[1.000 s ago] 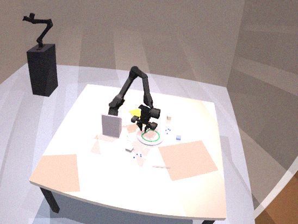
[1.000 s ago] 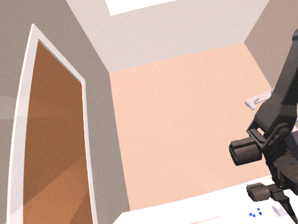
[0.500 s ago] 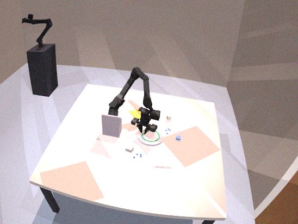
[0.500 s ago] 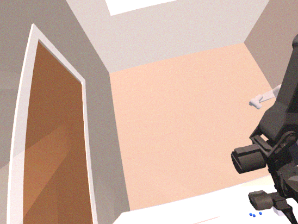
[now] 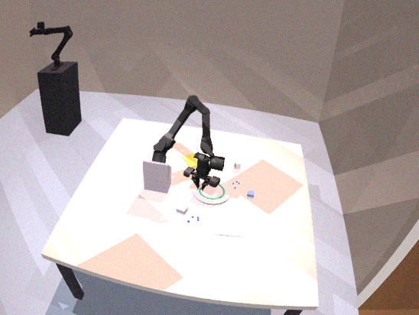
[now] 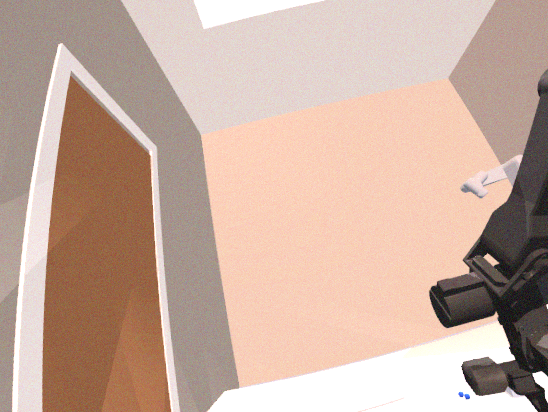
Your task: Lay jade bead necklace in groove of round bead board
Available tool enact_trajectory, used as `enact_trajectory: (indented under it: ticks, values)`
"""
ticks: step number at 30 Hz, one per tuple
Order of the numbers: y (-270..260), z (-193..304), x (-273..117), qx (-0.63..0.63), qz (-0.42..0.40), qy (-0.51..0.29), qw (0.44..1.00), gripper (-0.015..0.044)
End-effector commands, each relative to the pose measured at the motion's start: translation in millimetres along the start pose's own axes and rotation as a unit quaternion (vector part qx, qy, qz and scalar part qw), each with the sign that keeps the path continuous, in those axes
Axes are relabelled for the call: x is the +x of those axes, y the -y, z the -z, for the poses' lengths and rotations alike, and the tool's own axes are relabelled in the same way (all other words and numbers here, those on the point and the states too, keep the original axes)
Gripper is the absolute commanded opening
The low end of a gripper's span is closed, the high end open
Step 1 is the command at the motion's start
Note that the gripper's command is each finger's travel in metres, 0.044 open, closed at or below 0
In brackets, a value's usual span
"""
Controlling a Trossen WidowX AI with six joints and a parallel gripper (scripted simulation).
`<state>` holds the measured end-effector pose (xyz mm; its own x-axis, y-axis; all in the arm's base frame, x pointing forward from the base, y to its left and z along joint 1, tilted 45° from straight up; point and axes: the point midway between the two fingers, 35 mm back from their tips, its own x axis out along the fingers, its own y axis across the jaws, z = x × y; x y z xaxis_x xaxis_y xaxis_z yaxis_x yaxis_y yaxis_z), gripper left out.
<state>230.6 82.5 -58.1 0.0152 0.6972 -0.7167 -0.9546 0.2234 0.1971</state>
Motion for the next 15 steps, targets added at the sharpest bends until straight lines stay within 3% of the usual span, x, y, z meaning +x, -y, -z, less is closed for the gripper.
enact_trajectory:
  ticks: [1, 15]
  values:
    - [0.1, 0.0, 0.0, 0.000, 0.000, 0.000, 1.000, 0.0015]
    - [0.1, 0.0, 0.0, 0.000, 0.000, 0.000, 1.000, 0.0000]
